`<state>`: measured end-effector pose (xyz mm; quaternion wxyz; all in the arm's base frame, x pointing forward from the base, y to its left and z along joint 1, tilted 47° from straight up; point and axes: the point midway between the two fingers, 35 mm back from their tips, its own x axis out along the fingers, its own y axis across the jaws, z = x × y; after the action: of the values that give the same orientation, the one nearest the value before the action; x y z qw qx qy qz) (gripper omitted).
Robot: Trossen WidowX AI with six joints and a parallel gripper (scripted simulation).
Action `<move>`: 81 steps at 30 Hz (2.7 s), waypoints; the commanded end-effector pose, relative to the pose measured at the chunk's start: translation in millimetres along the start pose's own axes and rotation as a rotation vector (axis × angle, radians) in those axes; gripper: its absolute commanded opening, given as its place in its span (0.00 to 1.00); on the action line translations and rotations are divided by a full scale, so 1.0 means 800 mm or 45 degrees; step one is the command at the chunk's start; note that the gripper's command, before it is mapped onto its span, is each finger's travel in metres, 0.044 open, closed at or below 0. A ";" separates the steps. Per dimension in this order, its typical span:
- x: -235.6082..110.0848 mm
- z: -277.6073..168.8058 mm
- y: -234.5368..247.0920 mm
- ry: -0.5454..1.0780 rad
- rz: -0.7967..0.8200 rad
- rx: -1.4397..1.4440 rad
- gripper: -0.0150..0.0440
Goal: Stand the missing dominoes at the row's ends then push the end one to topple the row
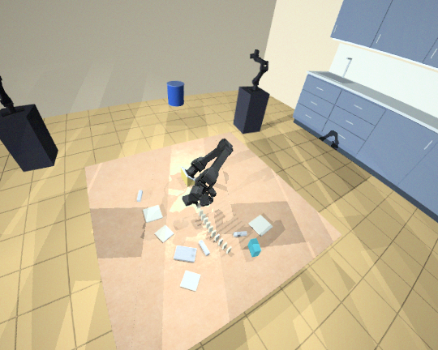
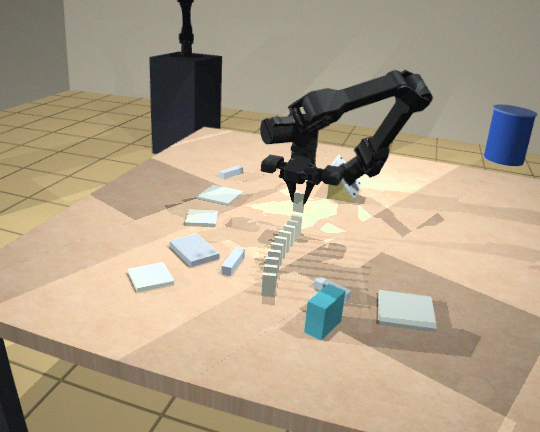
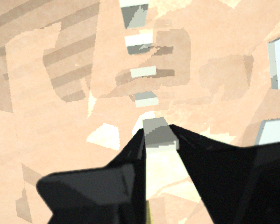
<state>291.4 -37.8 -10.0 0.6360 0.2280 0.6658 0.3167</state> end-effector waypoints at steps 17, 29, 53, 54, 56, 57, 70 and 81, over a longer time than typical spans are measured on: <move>0.055 -0.010 0.007 0.004 0.018 0.004 0.44; 0.055 -0.010 0.007 0.004 0.018 0.004 0.88; -0.104 -0.014 0.003 0.008 0.009 -0.180 0.87; -0.099 -0.016 0.003 0.008 0.010 -0.305 0.82; -0.089 -0.022 0.002 0.006 0.012 -0.556 0.73; -0.084 -0.025 0.002 0.005 0.012 -0.681 0.69; -0.032 -0.059 0.004 -0.007 0.017 -1.993 0.25; -0.032 -0.059 0.004 -0.007 0.017 -1.993 0.25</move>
<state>247.9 -61.8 10.7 0.6154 -0.2704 0.2626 0.6922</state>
